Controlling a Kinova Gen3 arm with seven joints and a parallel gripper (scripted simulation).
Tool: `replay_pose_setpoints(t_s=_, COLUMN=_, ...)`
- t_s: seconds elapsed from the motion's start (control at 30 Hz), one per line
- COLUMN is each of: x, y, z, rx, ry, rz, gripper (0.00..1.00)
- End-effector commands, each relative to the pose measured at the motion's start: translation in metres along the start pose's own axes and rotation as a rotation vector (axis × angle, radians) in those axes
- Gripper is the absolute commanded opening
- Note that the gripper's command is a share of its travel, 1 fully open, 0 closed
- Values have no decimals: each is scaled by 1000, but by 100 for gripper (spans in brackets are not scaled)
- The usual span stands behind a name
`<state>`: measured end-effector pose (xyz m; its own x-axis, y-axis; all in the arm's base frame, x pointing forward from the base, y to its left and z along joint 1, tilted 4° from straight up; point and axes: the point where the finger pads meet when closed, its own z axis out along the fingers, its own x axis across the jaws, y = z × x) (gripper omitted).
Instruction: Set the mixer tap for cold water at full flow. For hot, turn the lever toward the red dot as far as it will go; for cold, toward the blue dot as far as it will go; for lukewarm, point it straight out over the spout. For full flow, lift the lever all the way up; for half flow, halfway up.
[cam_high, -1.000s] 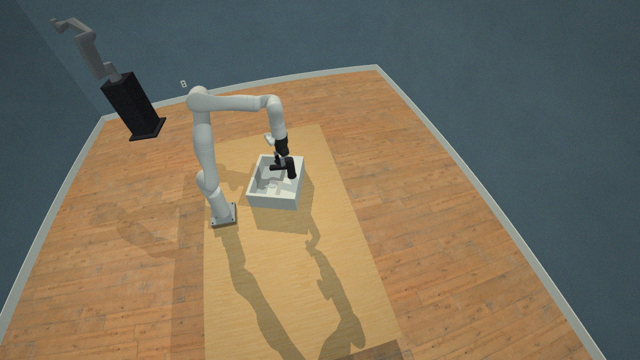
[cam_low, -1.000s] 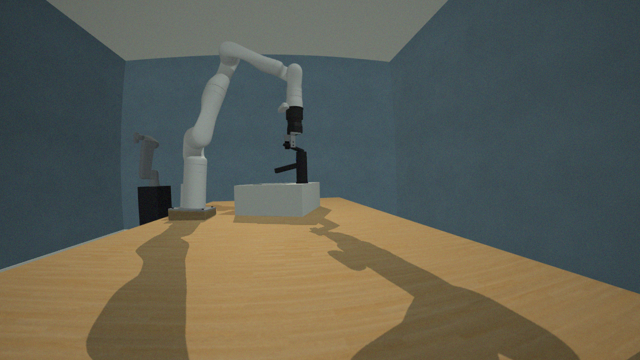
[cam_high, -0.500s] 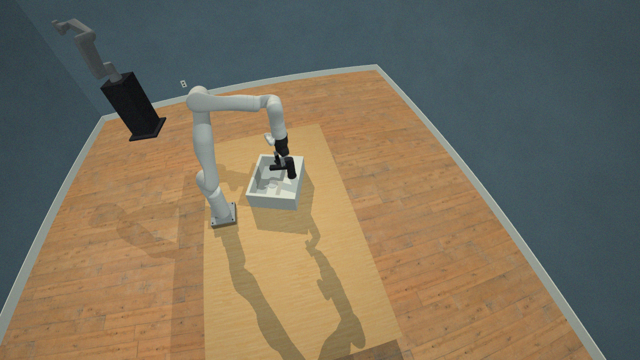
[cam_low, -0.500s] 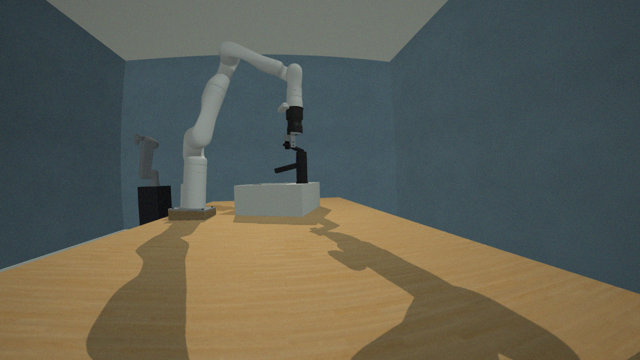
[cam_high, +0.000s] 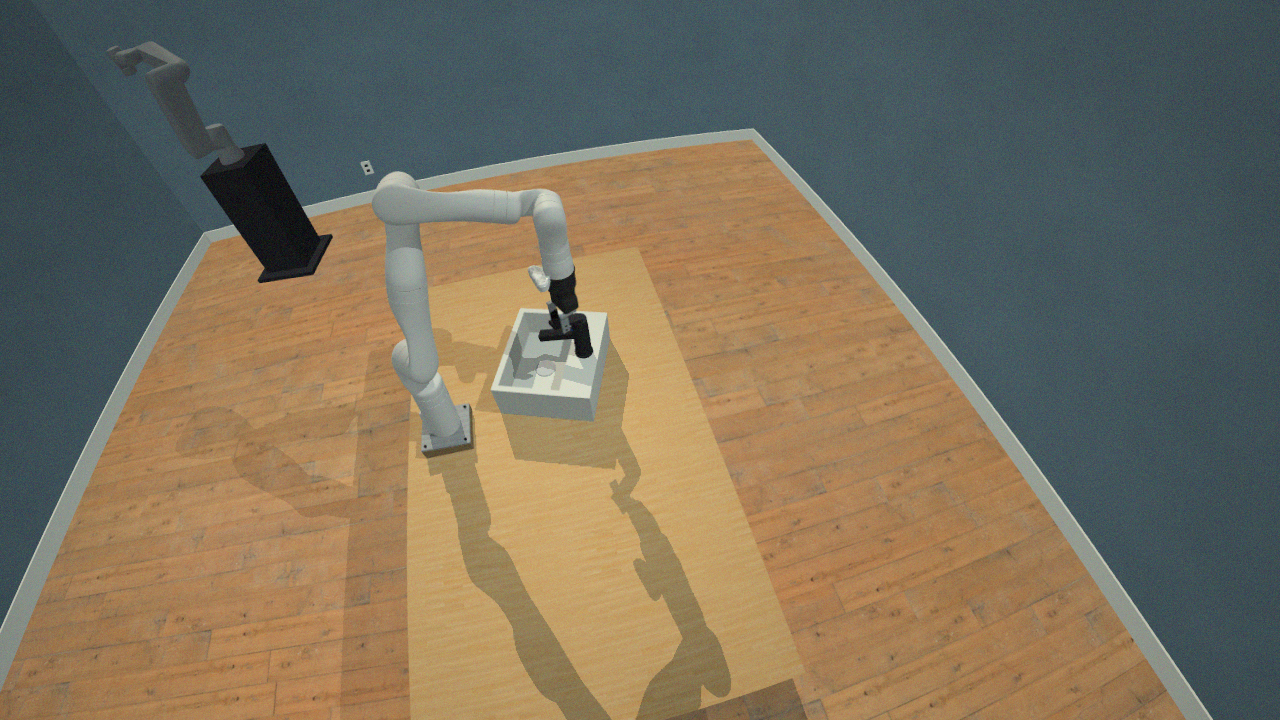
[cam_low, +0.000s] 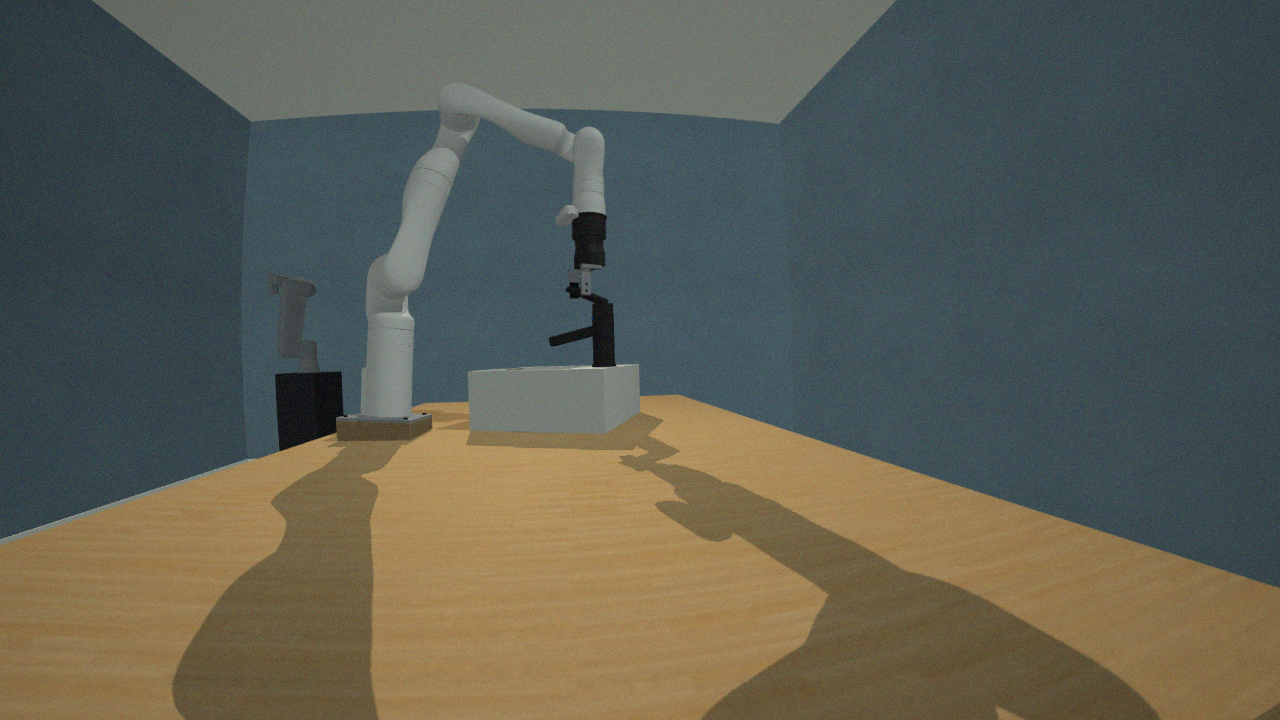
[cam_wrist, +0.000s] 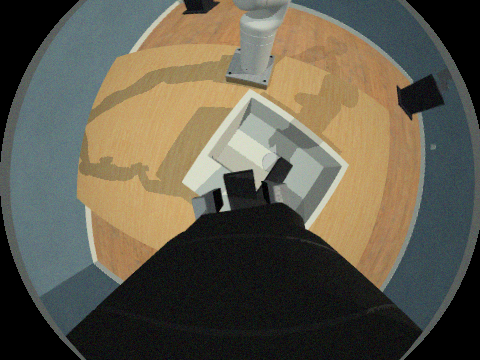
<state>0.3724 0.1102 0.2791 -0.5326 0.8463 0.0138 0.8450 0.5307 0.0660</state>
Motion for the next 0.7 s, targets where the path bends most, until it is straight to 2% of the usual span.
replay_pose_setpoints(t_s=0.0, x=0, y=0, z=-1, rx=-2, ry=0, rz=0, gripper=100)
replay_pose_setpoints(t_s=0.67, x=0, y=0, z=-5, rx=-2, ry=0, rz=0, gripper=100)
